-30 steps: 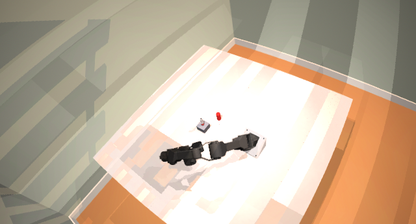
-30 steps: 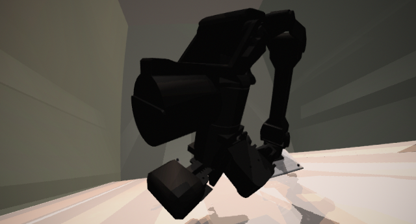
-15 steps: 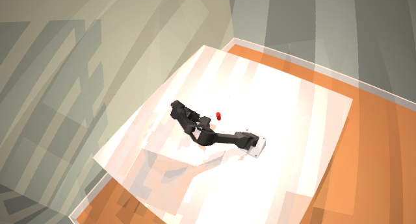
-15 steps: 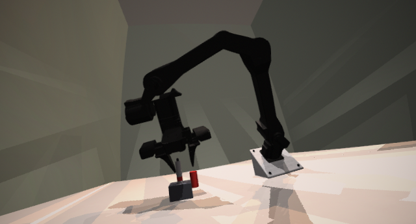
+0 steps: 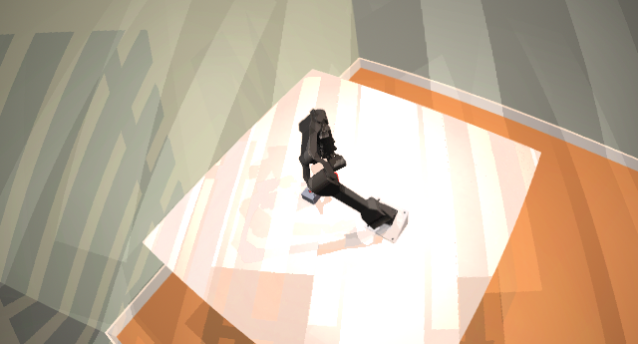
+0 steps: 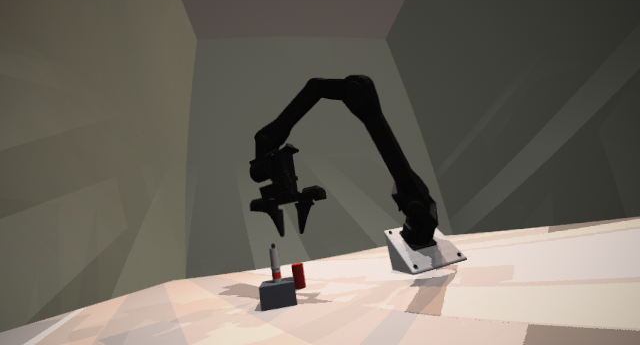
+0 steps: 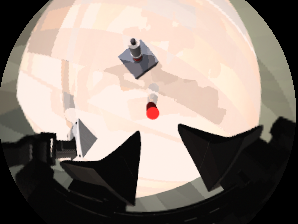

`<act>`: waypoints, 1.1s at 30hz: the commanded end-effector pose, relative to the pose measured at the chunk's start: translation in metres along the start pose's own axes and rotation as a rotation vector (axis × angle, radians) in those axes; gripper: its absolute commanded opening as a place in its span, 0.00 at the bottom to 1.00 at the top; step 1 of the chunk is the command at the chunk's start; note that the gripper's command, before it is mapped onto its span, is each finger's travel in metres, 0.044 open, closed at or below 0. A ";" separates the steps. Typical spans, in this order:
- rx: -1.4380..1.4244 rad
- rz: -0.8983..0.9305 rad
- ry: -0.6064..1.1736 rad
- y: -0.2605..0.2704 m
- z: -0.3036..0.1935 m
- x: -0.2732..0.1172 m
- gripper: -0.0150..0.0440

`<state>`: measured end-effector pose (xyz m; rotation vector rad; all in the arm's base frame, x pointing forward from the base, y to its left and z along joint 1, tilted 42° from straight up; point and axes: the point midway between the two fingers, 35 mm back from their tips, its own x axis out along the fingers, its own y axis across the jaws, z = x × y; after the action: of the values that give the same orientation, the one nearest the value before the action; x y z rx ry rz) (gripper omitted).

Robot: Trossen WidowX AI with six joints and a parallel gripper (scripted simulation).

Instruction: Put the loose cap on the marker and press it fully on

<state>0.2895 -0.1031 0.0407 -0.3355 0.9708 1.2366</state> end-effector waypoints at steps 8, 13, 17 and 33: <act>0.010 0.004 -0.029 0.000 -0.001 0.036 0.66; 0.010 0.004 -0.030 0.001 -0.001 0.046 0.66; 0.010 0.004 -0.030 0.001 -0.001 0.051 0.66; 0.010 0.004 -0.030 0.000 0.000 0.075 0.66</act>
<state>0.2902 -0.0599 -0.0108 -0.3205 0.9500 1.2380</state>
